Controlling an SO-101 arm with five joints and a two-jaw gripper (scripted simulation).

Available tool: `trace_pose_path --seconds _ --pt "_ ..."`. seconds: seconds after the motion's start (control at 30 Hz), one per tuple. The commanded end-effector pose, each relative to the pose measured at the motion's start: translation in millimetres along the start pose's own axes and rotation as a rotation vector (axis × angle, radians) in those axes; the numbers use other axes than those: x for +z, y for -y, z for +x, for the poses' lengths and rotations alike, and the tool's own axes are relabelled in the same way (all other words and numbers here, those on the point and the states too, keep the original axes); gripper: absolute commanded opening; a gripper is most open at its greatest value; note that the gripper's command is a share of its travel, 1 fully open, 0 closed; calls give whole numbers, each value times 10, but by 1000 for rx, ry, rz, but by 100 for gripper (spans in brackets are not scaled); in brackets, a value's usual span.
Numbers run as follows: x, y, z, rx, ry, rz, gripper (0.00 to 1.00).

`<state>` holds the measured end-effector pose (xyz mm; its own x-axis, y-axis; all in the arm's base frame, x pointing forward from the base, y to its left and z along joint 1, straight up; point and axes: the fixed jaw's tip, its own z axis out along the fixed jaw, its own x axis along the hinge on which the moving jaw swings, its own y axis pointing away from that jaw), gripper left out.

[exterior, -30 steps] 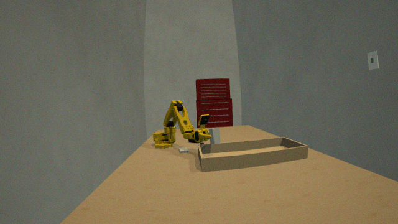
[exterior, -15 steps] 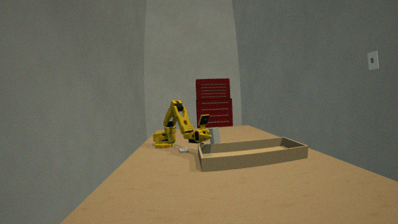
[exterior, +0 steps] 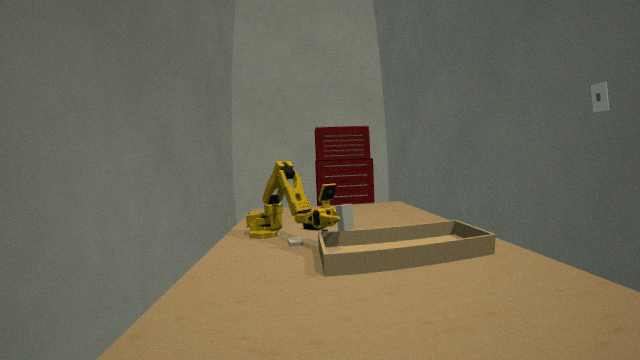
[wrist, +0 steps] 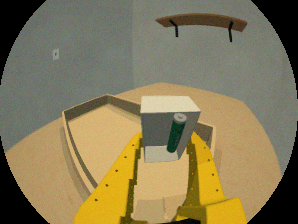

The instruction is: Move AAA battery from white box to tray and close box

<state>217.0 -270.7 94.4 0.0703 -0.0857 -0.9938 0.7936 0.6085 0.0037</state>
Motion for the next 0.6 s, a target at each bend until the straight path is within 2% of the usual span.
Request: trace_pose_path --seconds 0.0,0.57 --pt "33 26 -169 -11 78 8 19" --pt "-36 22 -255 -14 147 7 19"
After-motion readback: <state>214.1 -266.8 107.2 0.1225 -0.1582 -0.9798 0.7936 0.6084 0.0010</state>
